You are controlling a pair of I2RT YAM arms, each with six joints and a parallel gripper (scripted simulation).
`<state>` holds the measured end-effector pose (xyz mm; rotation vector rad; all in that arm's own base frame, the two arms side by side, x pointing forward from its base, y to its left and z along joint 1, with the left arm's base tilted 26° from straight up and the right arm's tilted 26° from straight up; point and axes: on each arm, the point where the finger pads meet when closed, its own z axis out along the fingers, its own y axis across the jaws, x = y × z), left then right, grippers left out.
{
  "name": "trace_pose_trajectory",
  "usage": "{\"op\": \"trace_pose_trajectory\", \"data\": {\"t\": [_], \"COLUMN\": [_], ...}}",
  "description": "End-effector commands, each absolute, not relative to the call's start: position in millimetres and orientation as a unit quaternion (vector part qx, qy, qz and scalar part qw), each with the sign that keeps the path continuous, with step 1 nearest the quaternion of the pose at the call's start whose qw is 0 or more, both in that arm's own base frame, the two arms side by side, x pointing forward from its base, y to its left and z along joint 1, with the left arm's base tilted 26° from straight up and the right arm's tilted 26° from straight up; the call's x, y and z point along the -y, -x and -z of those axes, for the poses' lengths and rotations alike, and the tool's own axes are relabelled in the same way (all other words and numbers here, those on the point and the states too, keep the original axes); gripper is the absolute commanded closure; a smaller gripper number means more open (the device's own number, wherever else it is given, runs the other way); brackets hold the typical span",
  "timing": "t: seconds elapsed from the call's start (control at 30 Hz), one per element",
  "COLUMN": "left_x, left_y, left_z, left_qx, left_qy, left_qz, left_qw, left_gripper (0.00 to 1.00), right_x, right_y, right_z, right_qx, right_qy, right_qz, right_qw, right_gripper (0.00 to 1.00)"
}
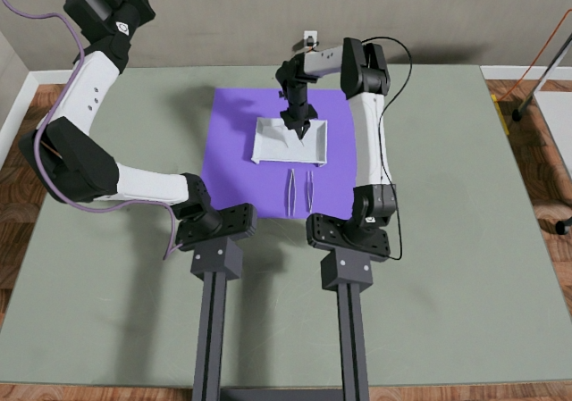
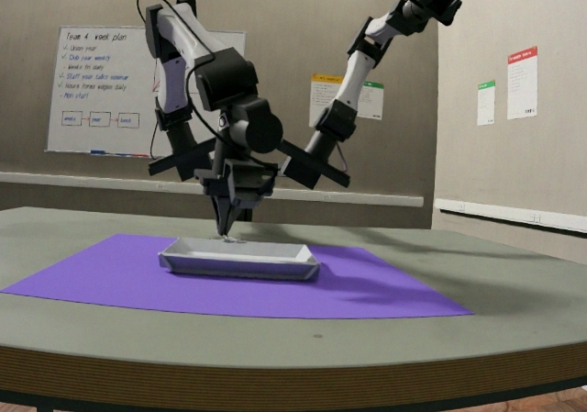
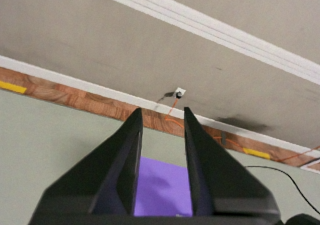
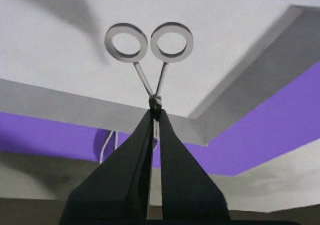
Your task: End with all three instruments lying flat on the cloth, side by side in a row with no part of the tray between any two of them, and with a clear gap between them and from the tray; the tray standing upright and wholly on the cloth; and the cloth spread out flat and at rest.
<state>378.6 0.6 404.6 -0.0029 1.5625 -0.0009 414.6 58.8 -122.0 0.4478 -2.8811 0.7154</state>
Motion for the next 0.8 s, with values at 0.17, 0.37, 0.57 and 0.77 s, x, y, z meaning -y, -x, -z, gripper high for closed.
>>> {"op": "trace_pose_trajectory", "data": {"t": [0.17, 0.37, 0.57, 0.77], "left_x": [1, 1, 1, 1], "left_y": [-380, -380, -380, -380], "left_z": [-398, -398, -398, -398], "left_qx": [-0.715, -0.715, -0.715, -0.715], "left_qy": [0.000, 0.000, 0.000, 0.000], "left_qz": [-0.002, -0.002, -0.002, -0.002], "left_qw": [0.700, 0.700, 0.700, 0.700], "left_gripper": [0.68, 0.68, 0.68, 0.68], "right_x": [-68, -88, -105, -122], "right_y": [-420, -415, -398, -376], "right_z": [108, 109, 115, 120], "right_qx": [0.959, 0.964, 0.972, 0.976], "right_qy": [-0.148, -0.138, -0.102, -0.080], "right_qz": [-0.234, -0.223, -0.210, -0.201], "right_qw": [0.053, 0.033, 0.018, 0.010], "right_gripper": [0.94, 0.94, 0.94, 0.94]}}
